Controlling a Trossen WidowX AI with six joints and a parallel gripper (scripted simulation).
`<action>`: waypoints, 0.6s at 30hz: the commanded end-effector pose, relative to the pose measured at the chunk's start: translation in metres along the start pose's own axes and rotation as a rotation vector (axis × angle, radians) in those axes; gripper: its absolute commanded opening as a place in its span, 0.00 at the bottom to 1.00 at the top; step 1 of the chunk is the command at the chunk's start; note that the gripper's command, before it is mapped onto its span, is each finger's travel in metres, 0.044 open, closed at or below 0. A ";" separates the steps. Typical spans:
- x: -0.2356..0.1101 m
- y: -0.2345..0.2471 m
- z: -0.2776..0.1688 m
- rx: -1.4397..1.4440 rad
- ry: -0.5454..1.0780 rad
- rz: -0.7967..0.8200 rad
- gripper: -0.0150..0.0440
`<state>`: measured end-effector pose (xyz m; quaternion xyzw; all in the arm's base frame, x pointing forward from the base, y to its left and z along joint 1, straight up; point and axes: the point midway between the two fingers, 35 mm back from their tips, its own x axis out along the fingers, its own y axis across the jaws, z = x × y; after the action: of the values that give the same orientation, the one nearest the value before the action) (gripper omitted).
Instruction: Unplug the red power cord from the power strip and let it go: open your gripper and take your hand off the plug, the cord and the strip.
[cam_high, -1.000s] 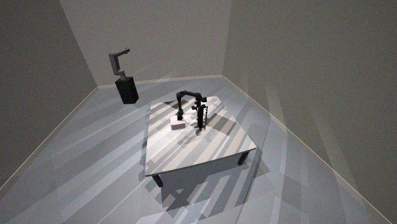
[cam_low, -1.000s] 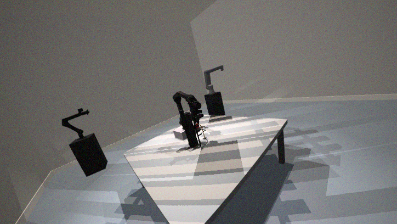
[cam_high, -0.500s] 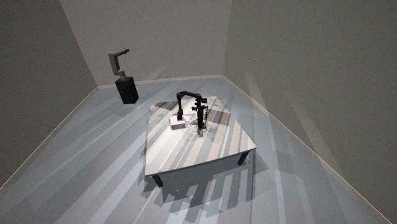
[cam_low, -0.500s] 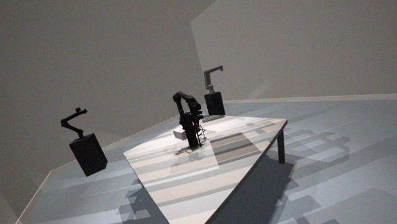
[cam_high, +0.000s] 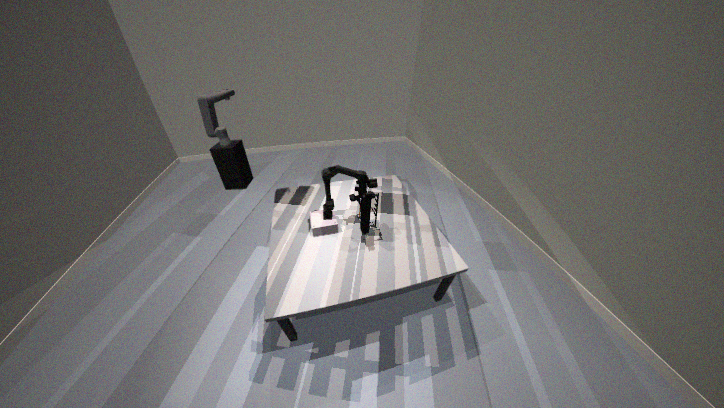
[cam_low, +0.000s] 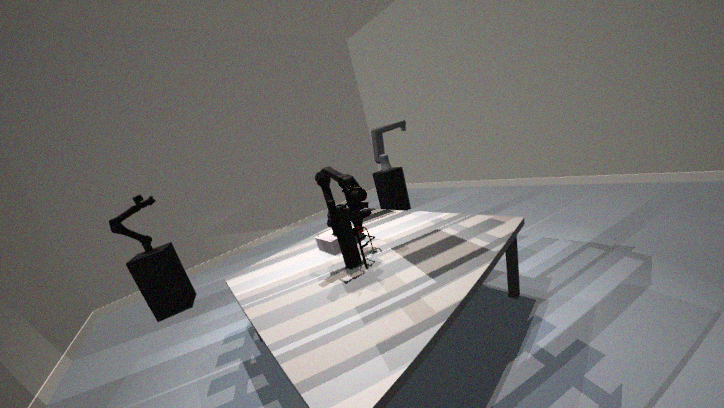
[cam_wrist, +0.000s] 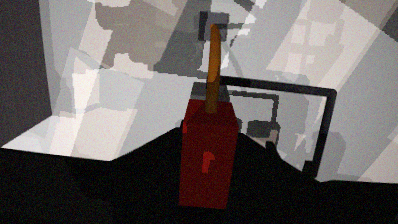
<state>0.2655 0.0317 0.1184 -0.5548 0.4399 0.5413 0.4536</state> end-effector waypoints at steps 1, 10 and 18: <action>0.000 0.000 0.004 0.000 -0.001 0.000 0.25; 0.000 -0.002 0.019 -0.001 -0.002 0.000 0.25; 0.000 -0.002 0.032 -0.002 -0.003 0.000 0.25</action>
<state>0.2663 0.0348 0.1185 -0.5683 0.4653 0.5138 0.4433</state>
